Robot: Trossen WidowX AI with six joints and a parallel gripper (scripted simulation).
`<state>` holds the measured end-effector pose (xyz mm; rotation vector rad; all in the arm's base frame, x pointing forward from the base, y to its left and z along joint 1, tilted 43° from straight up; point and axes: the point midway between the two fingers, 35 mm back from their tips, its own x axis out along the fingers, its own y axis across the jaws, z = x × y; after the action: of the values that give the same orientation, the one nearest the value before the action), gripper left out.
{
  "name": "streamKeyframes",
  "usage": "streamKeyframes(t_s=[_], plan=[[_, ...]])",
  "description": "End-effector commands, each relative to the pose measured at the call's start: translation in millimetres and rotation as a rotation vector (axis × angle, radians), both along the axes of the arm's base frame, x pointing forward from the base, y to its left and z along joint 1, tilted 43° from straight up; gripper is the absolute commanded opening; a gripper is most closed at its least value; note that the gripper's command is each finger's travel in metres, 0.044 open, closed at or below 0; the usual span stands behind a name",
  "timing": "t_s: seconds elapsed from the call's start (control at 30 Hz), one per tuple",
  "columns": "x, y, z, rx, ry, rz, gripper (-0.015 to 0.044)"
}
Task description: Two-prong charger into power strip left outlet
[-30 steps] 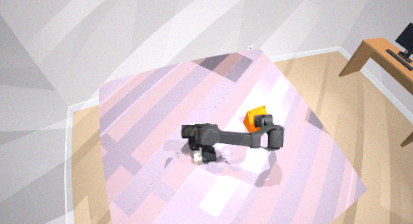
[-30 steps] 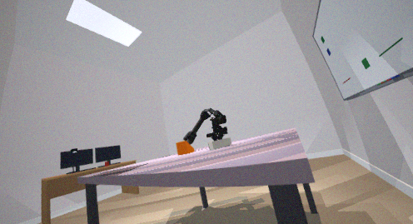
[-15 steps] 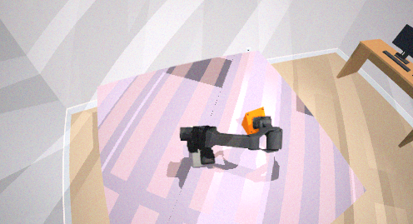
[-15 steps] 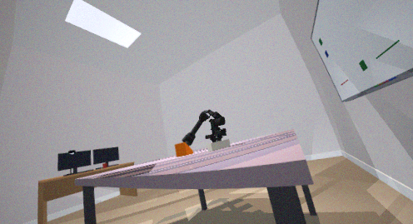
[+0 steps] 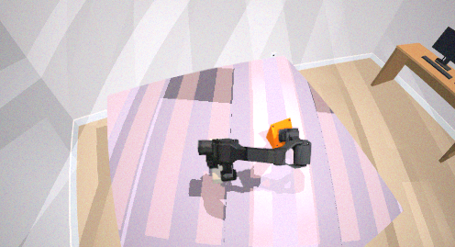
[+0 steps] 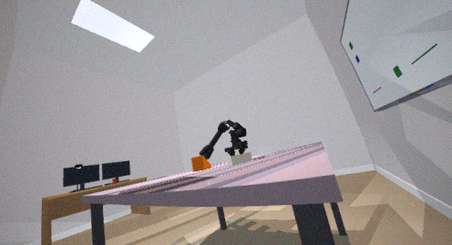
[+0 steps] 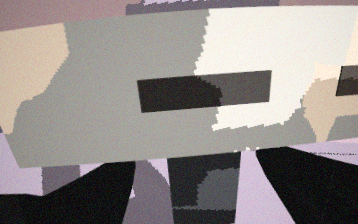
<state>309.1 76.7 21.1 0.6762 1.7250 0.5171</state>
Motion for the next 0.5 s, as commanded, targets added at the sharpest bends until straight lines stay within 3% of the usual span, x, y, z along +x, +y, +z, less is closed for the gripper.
streamKeyframes(t_s=[0.0, 0.47], plan=[[0.2, 0.0, -0.1, 0.0, -0.003, 0.0, 0.044], [-3.8, 0.2, 0.6, -0.001, -0.01, -0.001, 0.044]])
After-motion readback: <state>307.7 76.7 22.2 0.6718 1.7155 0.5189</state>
